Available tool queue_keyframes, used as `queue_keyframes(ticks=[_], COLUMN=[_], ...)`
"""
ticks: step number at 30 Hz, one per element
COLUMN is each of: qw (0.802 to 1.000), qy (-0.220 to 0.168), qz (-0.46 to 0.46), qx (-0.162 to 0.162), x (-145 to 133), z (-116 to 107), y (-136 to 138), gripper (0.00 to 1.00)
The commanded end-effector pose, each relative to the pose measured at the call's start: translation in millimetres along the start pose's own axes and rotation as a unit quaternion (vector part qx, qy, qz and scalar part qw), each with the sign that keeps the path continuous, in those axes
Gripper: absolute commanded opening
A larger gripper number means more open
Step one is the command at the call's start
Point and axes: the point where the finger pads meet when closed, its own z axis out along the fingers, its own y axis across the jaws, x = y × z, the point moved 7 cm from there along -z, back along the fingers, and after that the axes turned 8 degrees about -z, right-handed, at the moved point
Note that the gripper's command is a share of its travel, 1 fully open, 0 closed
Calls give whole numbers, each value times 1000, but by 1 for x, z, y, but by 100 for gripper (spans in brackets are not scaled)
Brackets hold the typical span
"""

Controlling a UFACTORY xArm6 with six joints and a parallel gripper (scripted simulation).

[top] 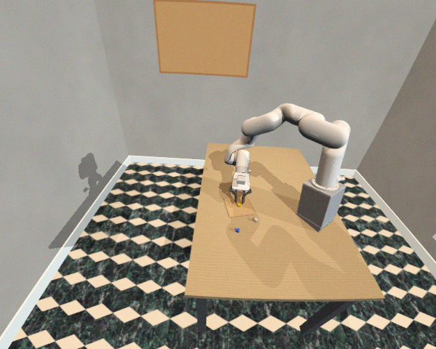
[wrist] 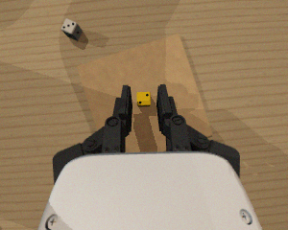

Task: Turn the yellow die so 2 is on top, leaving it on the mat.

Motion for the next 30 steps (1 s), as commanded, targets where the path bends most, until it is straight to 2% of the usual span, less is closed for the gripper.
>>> queue_keyframes(ticks=[1, 8, 19, 30], qw=[1000, 1000, 1000, 1000], qy=[0, 0, 0, 0], qz=[-1, -1, -1, -1], qx=[-1, -1, -1, -1], x=[0, 0, 3, 36], z=[-11, -32, -36, -64], y=[1, 1, 1, 6], gripper=[31, 31, 31, 31])
